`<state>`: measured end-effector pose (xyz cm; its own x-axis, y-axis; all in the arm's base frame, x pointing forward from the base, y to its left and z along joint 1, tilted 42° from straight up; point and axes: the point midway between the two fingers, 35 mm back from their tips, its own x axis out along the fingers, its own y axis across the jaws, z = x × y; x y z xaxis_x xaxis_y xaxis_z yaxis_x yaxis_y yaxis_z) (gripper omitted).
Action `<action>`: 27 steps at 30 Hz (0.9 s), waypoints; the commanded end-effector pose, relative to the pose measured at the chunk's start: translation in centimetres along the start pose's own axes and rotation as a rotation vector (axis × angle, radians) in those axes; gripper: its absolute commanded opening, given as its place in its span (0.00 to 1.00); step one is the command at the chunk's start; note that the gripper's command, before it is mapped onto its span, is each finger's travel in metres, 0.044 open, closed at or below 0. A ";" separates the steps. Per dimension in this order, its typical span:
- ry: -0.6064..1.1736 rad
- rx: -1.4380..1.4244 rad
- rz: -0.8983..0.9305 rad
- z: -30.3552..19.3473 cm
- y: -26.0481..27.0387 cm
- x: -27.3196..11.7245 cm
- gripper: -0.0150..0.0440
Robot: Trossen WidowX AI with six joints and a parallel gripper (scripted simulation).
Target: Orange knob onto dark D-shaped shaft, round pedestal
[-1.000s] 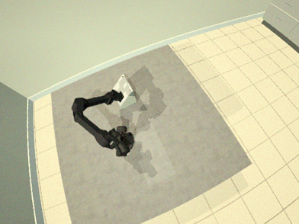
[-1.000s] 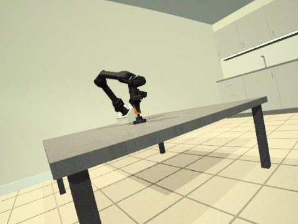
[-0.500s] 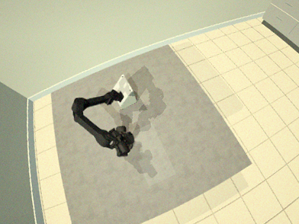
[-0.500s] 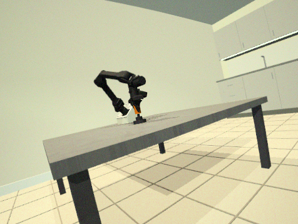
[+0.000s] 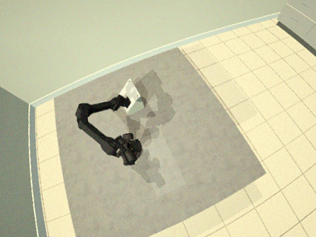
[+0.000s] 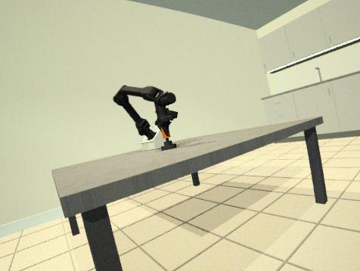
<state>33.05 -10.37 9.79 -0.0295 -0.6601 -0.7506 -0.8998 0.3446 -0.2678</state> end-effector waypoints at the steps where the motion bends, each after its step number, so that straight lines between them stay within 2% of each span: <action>1: 0.001 -0.004 -0.002 0.0 -0.1 0.0 0.25; 14: 0.001 -0.004 -0.002 0.1 -0.2 -0.5 0.25; 21: 0.001 -0.203 -0.002 0.1 -0.4 -0.5 0.25; 27: 0.001 -0.214 -0.002 0.0 -0.4 -0.4 0.25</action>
<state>33.28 -10.20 10.00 -0.0334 -0.6602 -0.7503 -0.9685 0.2068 -0.1388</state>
